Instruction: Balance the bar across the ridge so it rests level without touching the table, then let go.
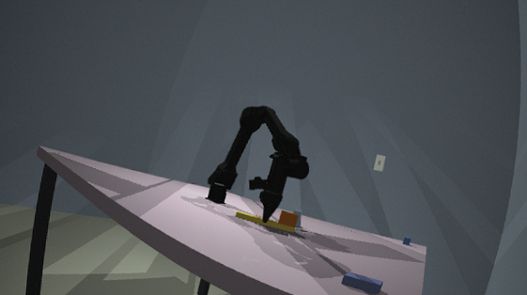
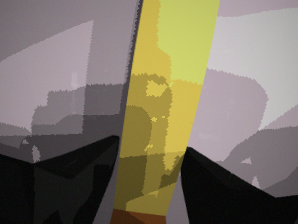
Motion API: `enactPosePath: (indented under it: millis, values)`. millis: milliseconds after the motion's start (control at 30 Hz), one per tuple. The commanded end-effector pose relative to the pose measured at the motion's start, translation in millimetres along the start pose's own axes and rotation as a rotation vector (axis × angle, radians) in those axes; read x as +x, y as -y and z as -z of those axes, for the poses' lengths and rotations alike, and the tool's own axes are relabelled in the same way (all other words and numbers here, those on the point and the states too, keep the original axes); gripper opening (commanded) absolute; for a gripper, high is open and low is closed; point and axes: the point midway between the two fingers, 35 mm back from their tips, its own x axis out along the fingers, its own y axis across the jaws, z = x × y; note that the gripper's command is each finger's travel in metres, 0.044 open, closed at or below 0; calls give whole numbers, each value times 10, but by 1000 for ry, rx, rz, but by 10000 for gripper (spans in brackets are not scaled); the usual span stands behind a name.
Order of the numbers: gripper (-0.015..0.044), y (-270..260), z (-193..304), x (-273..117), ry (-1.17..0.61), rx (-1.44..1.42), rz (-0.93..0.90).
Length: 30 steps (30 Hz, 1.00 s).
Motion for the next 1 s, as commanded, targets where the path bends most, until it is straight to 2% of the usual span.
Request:
enactPosePath:
  millis: [0,167,300,967]
  values:
    - [138,-1,0,0,0,0,0]
    - [104,-1,0,0,0,0,0]
    - [0,-10,8,-63,0,0,0]
    - [0,-43,38,-575,-1,2,3]
